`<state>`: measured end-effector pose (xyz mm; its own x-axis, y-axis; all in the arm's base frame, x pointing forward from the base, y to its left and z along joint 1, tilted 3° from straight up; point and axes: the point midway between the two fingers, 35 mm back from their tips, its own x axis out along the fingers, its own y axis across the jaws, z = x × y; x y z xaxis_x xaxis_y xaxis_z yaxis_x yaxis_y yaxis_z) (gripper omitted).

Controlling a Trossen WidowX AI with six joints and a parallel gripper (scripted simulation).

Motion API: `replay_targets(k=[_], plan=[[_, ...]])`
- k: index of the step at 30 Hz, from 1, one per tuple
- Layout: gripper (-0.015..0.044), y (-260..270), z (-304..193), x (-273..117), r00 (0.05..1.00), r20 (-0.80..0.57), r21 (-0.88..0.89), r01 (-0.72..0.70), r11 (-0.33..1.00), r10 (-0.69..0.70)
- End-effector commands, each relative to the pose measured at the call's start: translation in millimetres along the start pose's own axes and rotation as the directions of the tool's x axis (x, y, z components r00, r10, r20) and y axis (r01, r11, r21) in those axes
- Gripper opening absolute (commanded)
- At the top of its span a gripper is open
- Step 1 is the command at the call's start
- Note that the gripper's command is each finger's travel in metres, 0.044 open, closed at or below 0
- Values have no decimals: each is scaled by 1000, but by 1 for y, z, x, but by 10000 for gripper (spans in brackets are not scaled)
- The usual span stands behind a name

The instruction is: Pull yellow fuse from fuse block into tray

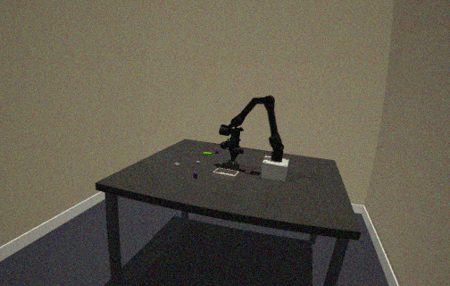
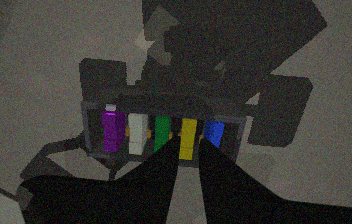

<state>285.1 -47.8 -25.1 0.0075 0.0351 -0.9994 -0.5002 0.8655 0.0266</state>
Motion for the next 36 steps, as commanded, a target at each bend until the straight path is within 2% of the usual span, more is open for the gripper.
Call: replay_targets(k=[1,16,25,36], plan=[[62,1,0,5,1000,-1,5,-7,1000,7],[62,1,0,9,1000,-1,5,-7,1000,7],[2,1,-1,8,1000,-2,0,-3,1000,3],[0,0,0,5,1000,-2,0,-3,1000,3]])
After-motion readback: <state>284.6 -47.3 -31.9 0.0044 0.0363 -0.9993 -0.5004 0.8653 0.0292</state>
